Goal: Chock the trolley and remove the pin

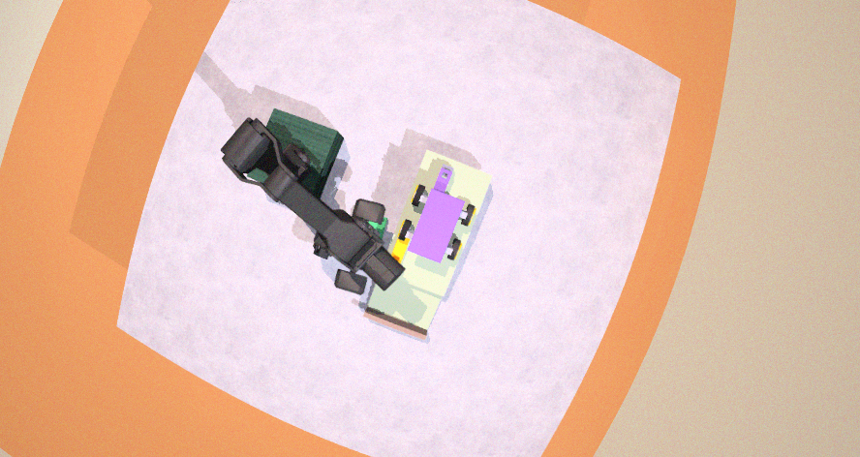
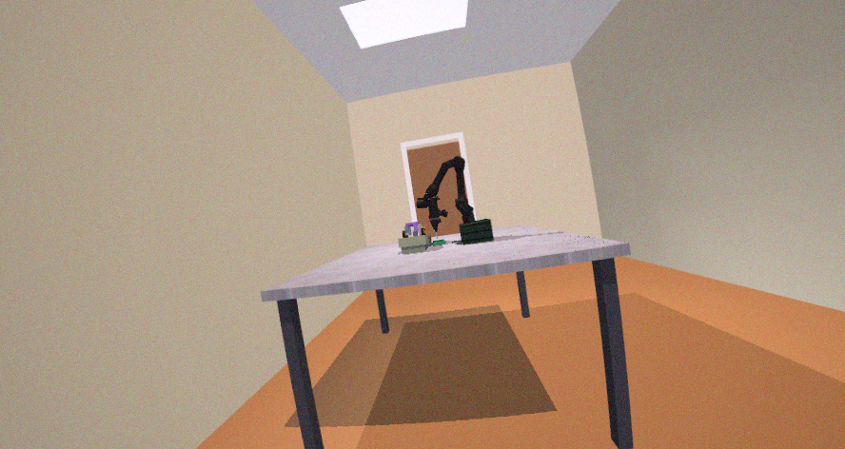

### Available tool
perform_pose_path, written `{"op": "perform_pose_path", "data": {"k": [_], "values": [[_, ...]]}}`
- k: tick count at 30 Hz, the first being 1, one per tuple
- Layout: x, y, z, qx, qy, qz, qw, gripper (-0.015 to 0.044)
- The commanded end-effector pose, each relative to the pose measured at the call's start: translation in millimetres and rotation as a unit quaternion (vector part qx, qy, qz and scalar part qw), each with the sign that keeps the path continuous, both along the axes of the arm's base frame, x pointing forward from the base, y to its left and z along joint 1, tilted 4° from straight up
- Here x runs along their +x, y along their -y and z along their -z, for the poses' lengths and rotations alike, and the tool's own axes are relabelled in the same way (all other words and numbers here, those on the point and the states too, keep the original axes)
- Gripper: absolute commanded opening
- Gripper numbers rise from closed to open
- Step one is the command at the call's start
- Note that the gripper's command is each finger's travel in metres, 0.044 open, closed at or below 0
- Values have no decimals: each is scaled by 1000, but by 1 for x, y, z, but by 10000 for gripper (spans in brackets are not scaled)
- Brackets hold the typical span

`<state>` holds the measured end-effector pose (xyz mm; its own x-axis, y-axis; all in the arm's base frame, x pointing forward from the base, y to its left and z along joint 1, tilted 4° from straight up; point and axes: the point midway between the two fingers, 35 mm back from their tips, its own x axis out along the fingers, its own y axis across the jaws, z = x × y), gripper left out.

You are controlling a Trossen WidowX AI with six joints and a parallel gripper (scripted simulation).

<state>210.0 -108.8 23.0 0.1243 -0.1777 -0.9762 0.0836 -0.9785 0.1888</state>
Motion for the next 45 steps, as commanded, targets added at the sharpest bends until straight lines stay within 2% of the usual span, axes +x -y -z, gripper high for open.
{"op": "perform_pose_path", "data": {"k": [1, 10, 17, 18, 45], "values": [[-1, 6, 14, -3, -7, 0, 1000, 0], [-2, 13, 27, -3, -7, 0, 1000, 0], [-1, 10, 26, -3, -7, 0, 1000, 184], [-1, 9, 26, -3, -7, 0, 1000, 190], [0, -5, 30, -3, -7, 0, 1000, 190]]}}
